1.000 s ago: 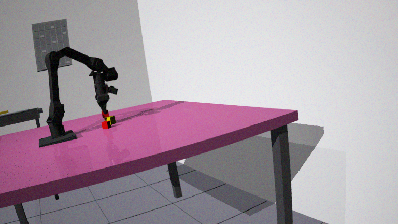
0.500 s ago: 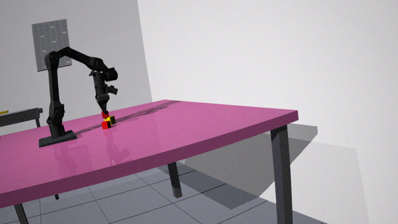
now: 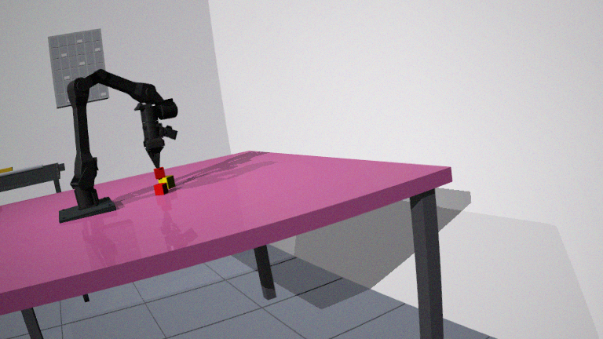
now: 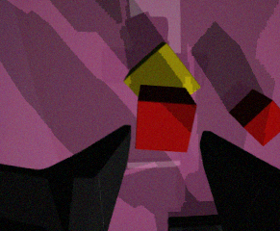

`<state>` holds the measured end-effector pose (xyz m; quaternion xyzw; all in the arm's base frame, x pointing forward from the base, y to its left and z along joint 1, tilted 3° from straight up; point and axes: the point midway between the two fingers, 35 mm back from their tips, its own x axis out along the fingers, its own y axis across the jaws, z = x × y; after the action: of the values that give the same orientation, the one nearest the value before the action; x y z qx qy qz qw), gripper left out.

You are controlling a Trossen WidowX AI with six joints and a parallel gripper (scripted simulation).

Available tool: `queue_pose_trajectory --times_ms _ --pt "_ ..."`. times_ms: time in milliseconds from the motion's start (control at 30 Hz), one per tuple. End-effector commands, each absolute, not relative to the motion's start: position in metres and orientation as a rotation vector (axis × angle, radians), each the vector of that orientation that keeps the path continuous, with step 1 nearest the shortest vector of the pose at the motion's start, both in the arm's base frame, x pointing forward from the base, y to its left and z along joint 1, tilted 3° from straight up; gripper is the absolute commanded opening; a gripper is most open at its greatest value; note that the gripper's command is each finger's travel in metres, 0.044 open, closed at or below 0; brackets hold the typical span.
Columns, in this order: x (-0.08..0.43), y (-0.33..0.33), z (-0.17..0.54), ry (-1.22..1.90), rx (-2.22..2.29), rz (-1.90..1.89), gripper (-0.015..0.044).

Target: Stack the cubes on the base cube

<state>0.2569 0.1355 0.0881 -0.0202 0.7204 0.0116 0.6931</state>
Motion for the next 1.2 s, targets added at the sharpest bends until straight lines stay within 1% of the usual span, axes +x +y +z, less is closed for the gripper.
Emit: queue_pose_trajectory --times_ms 0,567,600,633,667,1167 --pt "0.259 0.137 0.096 1.595 -0.040 0.032 0.0205" --pt "0.259 0.137 0.104 1.595 -0.040 0.032 0.0205" --pt "0.258 0.135 0.102 1.603 -0.047 0.033 0.0231" --pt "0.259 0.133 0.102 1.602 -0.062 0.049 0.0258" --pt "0.259 0.130 0.104 1.601 -0.087 0.076 0.0265" --pt "0.260 0.069 0.128 1.520 -0.549 0.561 0.0265"
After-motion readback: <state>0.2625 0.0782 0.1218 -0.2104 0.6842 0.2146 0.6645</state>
